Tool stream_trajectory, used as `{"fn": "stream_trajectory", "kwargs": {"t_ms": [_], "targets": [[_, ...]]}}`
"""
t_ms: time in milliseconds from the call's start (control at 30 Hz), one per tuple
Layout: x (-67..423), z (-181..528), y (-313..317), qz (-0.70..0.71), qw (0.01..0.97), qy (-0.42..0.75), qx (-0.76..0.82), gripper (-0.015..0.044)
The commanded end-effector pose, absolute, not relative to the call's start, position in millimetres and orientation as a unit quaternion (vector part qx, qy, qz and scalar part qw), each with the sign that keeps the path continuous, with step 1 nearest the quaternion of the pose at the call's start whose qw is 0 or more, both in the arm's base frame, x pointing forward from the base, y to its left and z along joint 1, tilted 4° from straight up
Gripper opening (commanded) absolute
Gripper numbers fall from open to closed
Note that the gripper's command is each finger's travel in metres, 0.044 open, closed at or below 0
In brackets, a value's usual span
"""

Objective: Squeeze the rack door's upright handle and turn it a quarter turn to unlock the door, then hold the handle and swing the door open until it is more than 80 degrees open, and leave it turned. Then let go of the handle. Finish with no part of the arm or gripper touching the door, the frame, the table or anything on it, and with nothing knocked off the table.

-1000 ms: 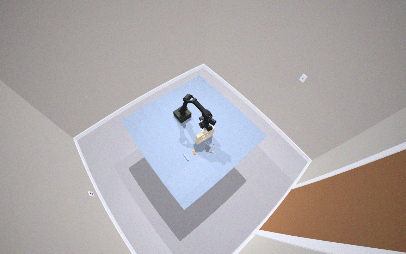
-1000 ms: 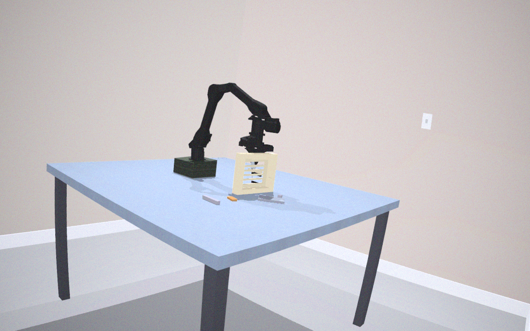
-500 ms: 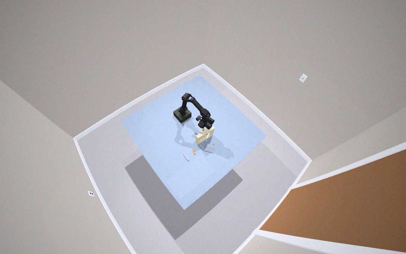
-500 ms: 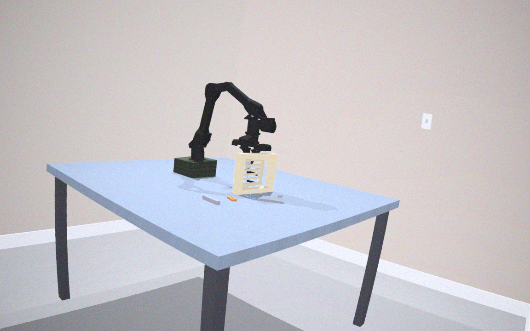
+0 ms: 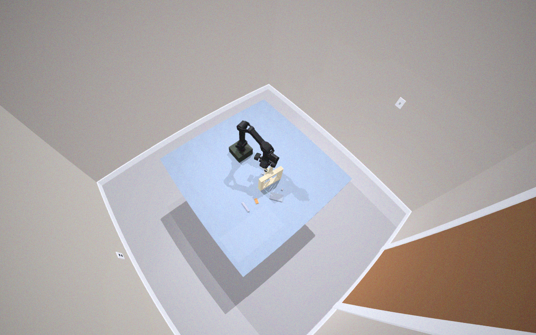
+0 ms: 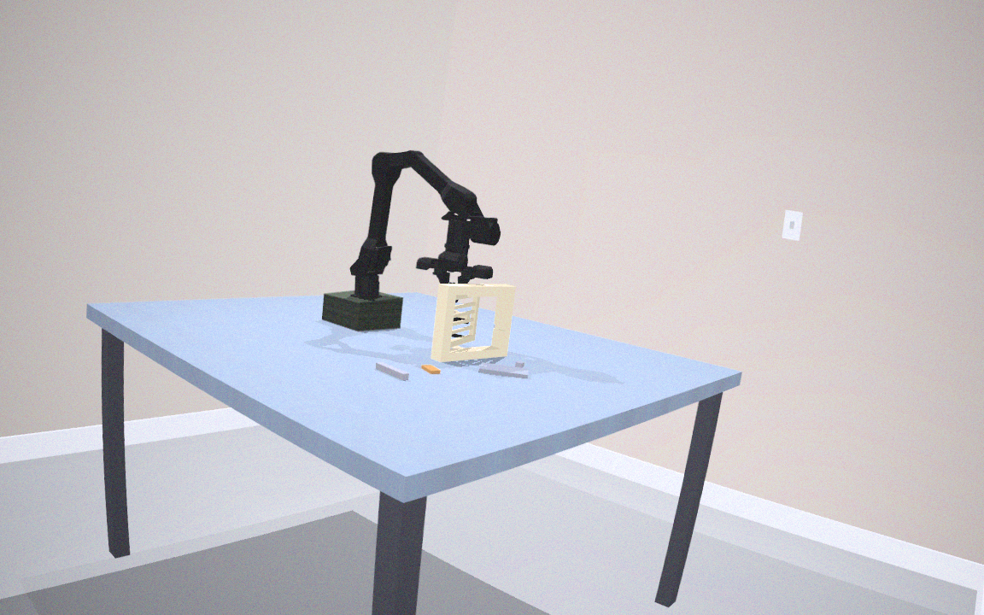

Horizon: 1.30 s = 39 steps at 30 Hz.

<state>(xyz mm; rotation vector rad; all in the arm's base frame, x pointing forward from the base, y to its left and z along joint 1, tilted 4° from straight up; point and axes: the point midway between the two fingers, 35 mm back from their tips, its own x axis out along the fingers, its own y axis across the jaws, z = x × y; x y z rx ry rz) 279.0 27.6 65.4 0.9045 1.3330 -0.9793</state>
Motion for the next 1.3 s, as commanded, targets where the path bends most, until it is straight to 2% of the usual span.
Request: {"fn": "stream_trajectory", "kwargs": {"t_ms": [0, 1267], "targets": [[272.1, 65.0, 22.3, -0.397, 0.606, 0.585, 0.364, 0.0014], [223.0, 68.2, -38.7, -0.227, 0.68, 0.671, 0.186, 0.0014]]}}
